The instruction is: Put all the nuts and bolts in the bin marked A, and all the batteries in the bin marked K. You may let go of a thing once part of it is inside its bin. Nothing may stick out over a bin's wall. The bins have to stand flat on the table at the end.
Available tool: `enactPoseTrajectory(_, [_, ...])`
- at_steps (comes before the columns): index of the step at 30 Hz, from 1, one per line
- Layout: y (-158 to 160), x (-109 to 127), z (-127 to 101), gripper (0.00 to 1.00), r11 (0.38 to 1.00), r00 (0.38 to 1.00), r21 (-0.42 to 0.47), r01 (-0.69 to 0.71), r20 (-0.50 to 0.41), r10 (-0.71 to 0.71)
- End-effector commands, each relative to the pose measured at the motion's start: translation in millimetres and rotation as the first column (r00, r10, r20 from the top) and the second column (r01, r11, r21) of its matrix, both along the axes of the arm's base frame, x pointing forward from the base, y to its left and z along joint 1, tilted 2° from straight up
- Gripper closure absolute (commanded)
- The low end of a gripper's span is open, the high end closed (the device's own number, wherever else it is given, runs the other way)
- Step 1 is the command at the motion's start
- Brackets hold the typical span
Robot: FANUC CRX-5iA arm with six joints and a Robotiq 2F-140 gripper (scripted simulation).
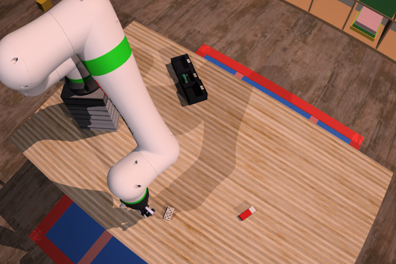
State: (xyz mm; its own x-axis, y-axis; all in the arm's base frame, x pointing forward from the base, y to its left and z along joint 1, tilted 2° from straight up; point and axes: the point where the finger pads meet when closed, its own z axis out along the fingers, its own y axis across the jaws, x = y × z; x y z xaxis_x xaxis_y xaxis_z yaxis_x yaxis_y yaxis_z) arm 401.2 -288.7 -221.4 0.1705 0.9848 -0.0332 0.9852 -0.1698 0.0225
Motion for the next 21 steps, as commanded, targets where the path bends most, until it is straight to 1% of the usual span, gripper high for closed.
enactPoseTrajectory(1, [-0.1,0.1,0.1,0.84,1.0,1.0,0.0,0.0,0.0,0.0])
enactPoseTrajectory(4, [-0.1,0.1,0.1,0.84,1.0,1.0,0.0,0.0,0.0,0.0])
enactPoseTrajectory(12, [0.9,-0.3,26.7,0.84,1.0,1.0,0.0,0.0,0.0,0.0])
enactPoseTrajectory(14, [0.9,-0.3,26.7,0.84,1.0,1.0,0.0,0.0,0.0,0.0])
enactPoseTrajectory(21, [1.7,-0.7,50.0,0.84,1.0,1.0,0.0,0.0,0.0,0.0])
